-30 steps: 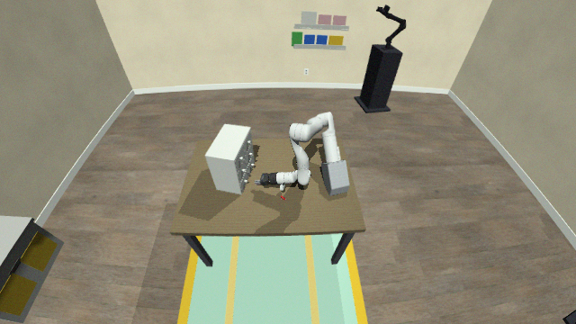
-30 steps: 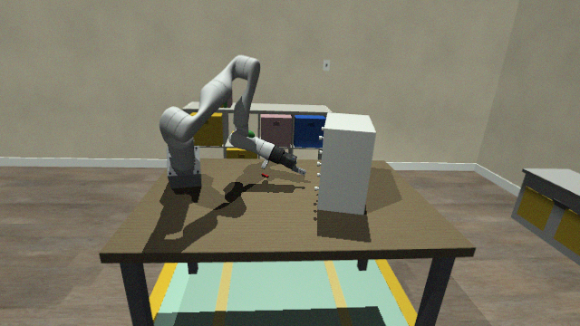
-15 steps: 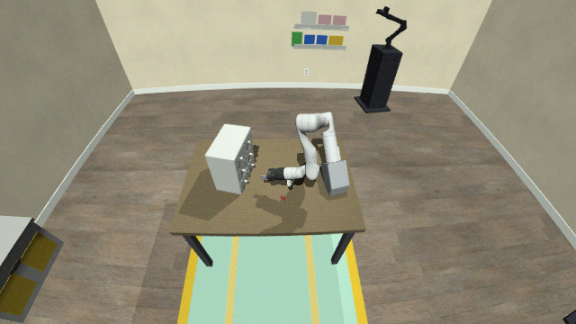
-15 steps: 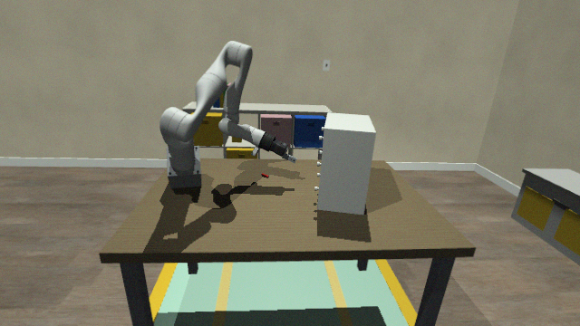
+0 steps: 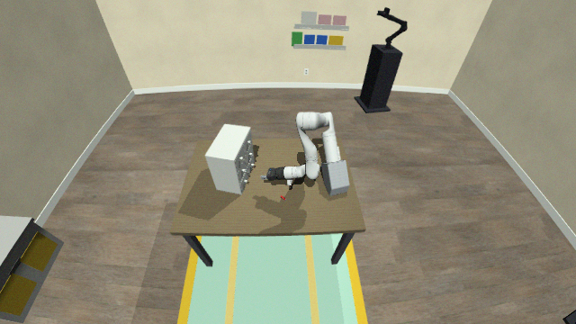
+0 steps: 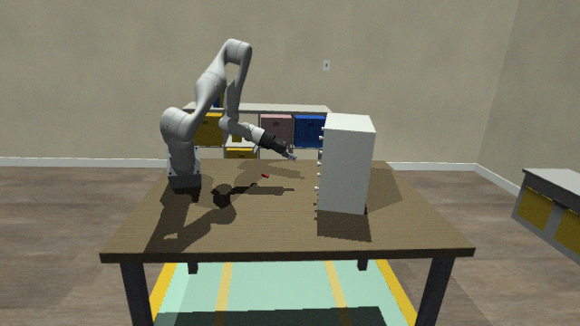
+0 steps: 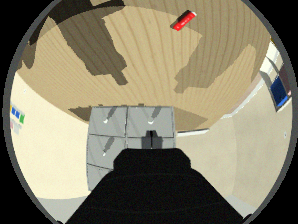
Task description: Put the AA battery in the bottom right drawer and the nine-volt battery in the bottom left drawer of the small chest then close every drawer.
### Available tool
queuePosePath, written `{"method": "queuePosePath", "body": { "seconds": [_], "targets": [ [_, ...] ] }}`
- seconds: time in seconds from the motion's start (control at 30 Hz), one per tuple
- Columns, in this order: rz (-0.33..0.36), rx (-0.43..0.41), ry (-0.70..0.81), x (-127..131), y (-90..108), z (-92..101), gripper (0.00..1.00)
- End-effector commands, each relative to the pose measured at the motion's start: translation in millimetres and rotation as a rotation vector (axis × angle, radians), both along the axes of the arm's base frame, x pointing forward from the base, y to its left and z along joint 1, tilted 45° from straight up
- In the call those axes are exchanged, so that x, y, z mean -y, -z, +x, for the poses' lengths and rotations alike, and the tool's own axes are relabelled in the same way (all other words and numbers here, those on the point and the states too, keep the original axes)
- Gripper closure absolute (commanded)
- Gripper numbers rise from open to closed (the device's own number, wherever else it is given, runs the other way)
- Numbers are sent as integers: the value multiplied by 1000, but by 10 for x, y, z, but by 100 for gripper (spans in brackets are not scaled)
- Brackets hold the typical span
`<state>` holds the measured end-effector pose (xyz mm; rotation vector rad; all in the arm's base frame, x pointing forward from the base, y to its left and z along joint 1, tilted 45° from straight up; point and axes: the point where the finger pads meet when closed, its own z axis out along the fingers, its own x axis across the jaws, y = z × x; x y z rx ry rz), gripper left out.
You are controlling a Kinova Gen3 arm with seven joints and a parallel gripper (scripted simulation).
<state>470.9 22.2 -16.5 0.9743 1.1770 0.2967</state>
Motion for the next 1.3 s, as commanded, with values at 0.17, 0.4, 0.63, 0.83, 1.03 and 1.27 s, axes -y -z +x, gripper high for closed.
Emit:
{"method": "queuePosePath", "body": {
  "seconds": [0.17,0.4,0.63,0.83,1.03,1.27],
  "targets": [
    [14,-14,15,-34,-22,-7,100],
    [26,-33,34,-55,-34,-24,100],
    [50,-72,72,-98,-58,-58,100],
    [75,-115,112,-145,-83,-94,100],
    [94,-146,143,-179,-102,-121,100],
    [131,-207,201,-245,-138,-173,100]
  ]
}}
